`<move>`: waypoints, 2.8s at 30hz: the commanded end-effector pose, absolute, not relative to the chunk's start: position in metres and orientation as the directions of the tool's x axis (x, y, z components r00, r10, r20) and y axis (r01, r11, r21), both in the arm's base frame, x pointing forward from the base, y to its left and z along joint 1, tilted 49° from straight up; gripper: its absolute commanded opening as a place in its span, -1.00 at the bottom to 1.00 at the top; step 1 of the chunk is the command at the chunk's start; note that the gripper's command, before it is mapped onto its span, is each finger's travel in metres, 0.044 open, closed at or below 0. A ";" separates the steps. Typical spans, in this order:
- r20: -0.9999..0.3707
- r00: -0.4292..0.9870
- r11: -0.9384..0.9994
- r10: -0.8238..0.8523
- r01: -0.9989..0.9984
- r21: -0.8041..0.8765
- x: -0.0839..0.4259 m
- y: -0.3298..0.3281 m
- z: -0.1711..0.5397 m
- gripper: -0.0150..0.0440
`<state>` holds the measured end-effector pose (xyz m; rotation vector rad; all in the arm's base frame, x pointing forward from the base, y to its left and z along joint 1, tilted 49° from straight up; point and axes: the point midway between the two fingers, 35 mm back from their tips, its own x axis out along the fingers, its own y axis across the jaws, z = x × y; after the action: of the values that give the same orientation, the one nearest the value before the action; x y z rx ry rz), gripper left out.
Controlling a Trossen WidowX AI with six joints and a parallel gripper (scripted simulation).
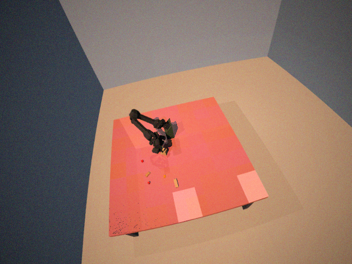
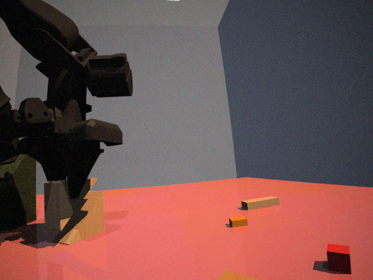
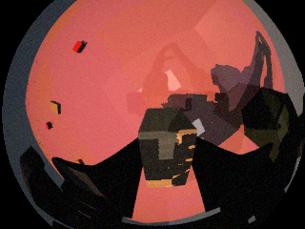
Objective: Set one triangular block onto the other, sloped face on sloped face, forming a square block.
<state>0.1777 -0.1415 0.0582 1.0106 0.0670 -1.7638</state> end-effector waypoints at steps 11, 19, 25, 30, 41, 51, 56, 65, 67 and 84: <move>-0.649 -0.089 -0.441 -0.756 0.802 0.403 0.179 -0.144 0.055 -0.49; -0.649 -0.089 -0.441 -0.756 0.802 0.403 0.179 -0.146 0.051 -0.49; -0.649 -0.090 -0.441 -0.756 0.802 0.403 0.180 -0.148 0.048 -0.49; -0.649 -0.090 -0.441 -0.756 0.802 0.403 0.180 -0.150 0.045 -0.49; -0.648 -0.090 -0.441 -0.756 0.802 0.403 0.181 -0.153 0.039 -0.49; -0.648 -0.090 -0.441 -0.756 0.802 0.403 0.181 -0.153 0.038 -0.49; -0.649 -0.089 -0.441 -0.755 0.802 0.402 0.181 -0.153 0.038 -0.49; -0.650 -0.089 -0.441 -0.755 0.803 0.402 0.181 -0.154 0.037 -0.49; -0.650 -0.089 -0.441 -0.755 0.803 0.402 0.181 -0.154 0.037 -0.49; -0.651 -0.089 -0.442 -0.754 0.803 0.401 0.180 -0.155 0.036 -0.49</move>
<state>0.1805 -0.1547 0.0367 1.0059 0.0655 -1.7633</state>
